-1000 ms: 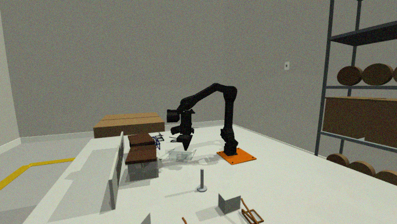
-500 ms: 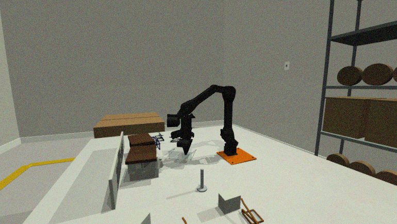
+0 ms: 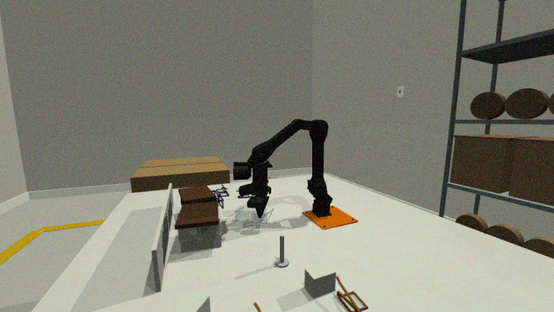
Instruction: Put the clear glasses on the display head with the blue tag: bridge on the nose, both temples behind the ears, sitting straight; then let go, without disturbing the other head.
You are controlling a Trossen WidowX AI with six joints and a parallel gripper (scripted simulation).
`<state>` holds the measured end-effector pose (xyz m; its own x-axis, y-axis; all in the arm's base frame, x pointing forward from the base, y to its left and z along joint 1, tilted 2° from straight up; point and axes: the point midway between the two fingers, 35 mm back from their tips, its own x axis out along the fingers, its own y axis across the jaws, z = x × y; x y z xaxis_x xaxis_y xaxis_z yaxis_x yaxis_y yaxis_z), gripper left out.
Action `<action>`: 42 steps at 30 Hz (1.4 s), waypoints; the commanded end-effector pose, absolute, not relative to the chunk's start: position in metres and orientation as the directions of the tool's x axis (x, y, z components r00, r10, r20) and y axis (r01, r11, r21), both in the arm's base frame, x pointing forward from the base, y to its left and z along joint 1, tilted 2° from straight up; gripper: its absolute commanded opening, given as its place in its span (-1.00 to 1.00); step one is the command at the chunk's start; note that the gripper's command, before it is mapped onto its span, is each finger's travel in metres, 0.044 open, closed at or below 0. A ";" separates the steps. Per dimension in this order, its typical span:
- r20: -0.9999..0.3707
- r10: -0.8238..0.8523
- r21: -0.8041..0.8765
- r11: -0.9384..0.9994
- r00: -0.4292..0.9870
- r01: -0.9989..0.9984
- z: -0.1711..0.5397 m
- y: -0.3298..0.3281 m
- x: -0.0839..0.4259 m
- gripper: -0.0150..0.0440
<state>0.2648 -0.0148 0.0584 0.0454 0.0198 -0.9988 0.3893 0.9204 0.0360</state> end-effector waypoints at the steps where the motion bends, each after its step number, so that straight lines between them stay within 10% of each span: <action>1: -0.999 0.020 0.037 0.920 0.047 0.389 0.059 -0.015 0.265 -0.20; 14: -0.999 0.020 0.037 0.920 0.047 0.389 0.059 -0.015 0.265 -0.49; 42: -0.999 0.025 0.040 0.920 0.044 0.389 0.155 -0.018 0.266 -0.49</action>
